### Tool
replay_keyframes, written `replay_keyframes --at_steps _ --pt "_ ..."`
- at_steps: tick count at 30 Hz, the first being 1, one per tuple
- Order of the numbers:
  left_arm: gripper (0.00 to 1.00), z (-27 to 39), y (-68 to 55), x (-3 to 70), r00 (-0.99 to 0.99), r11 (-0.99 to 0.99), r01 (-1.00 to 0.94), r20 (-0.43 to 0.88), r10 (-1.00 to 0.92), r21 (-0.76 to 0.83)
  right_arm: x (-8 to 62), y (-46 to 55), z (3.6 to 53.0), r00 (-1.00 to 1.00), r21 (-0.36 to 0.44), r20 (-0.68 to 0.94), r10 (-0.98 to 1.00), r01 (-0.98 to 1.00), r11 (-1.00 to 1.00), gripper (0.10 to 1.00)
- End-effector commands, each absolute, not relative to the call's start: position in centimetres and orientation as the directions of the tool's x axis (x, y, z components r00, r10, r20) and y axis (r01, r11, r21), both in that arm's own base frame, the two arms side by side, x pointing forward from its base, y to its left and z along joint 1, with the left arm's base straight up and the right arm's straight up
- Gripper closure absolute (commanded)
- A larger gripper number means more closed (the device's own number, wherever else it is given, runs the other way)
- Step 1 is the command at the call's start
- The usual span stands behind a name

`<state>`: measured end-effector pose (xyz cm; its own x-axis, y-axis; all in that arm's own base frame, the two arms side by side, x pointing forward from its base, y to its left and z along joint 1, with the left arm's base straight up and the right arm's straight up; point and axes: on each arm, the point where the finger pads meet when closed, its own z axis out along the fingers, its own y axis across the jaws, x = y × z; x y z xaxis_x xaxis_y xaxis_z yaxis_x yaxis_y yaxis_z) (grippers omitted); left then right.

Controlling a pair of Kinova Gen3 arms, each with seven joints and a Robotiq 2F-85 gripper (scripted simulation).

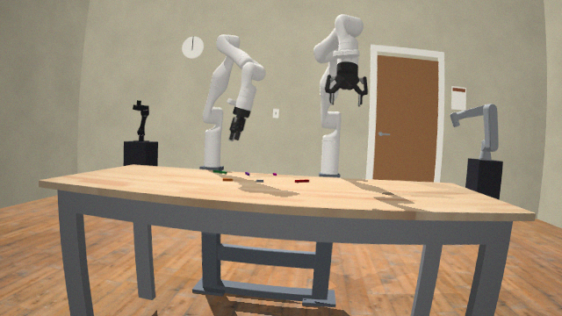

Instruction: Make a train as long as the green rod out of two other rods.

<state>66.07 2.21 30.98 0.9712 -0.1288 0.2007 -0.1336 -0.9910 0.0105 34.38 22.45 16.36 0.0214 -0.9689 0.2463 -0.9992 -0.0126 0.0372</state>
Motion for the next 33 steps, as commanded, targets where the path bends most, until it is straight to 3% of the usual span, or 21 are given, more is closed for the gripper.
replay_keyframes --at_steps 1,11,26,33 --pt "0.001 28.6 -4.2 64.9 0.975 -0.993 -0.110 0.201 -0.099 0.042 36.1 19.9 16.5 -0.087 0.028 0.238 -0.967 -0.995 0.097 0.099" --pt "0.001 24.4 -13.9 60.5 0.984 -0.994 -0.075 0.165 -0.061 0.084 39.4 13.0 16.8 -0.352 0.011 0.219 -0.910 -0.932 0.363 0.099" --pt "0.001 18.2 -25.4 49.7 0.995 -0.994 -0.028 0.095 -0.018 0.104 41.2 6.8 17.0 -0.554 -0.002 0.202 -0.807 -0.825 0.566 0.099" --pt "0.001 14.5 -29.9 40.7 0.999 -0.996 -0.004 0.052 0.000 0.090 41.8 2.6 17.1 -0.671 -0.009 0.191 -0.717 -0.731 0.682 0.099"
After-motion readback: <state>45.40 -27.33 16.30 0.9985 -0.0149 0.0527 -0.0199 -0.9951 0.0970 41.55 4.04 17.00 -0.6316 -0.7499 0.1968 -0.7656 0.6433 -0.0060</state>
